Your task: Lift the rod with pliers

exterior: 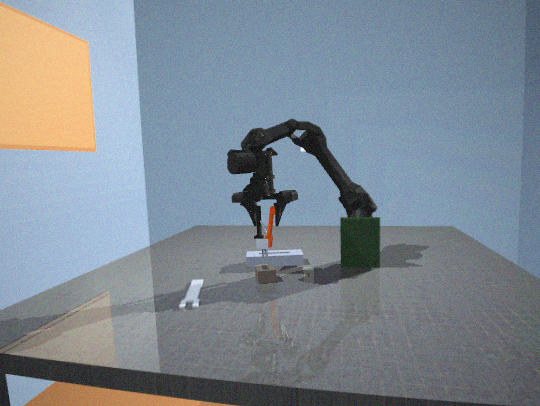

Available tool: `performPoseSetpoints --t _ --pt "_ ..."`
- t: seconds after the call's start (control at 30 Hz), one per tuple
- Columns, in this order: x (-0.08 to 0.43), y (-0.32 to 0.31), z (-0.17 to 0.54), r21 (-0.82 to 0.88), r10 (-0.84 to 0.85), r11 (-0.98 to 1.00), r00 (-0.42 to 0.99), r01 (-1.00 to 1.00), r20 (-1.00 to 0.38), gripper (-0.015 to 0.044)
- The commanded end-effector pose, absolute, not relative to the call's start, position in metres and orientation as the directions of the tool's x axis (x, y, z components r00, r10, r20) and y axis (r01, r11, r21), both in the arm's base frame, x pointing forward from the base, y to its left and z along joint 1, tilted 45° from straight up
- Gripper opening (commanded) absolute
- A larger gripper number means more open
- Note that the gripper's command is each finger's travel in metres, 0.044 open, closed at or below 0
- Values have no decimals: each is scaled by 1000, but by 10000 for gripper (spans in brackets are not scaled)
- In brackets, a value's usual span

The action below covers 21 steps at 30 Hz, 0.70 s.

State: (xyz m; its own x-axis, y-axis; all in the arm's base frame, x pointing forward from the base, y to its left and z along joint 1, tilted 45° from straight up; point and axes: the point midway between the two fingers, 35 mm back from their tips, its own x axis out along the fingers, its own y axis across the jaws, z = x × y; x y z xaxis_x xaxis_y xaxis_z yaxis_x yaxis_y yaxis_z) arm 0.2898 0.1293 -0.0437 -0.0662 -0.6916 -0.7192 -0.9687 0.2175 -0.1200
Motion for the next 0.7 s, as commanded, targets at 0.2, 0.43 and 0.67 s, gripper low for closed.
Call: performPoseSetpoints --t 0.2,0.43,0.67 --pt "292 123 -34 -205 -688 291 -55 -934 -724 318" --pt "292 118 -29 -259 -687 345 -54 -902 -725 318" --pt "292 113 -24 -311 -686 396 -54 -864 -726 318"
